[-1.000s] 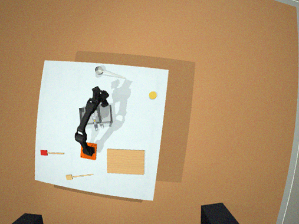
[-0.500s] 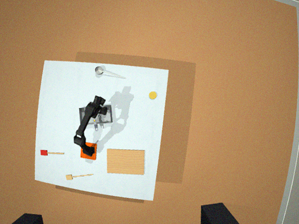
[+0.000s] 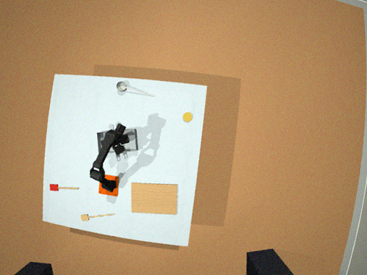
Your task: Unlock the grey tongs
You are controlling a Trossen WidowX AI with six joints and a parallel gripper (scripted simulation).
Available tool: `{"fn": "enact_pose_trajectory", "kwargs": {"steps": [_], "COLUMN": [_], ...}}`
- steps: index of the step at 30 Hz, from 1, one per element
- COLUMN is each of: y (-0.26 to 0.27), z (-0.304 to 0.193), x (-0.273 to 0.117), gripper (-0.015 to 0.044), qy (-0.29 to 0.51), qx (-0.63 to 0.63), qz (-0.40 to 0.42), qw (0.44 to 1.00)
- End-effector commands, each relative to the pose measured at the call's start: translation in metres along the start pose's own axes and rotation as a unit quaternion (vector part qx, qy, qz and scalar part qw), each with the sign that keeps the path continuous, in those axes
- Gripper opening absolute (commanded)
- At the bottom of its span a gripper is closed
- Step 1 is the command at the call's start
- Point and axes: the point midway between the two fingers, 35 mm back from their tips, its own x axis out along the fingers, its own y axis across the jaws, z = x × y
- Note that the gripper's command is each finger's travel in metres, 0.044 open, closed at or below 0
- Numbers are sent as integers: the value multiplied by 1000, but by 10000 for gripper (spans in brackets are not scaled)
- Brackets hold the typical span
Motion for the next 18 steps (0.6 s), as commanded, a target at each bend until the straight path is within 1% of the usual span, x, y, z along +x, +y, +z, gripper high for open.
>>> {"fn": "enact_pose_trajectory", "kwargs": {"steps": [1, 4, 10, 18], "y": [-3, 1, 1, 1], "z": [2, 10, 10, 9], "x": [1, -1, 0, 10], "gripper": [260, 260, 260, 260], "qy": [-3, -4, -4, 1], "qx": [13, 13, 14, 14], "qz": [-7, -7, -8, -15], "qw": [1000, 1000, 1000, 1000]}}
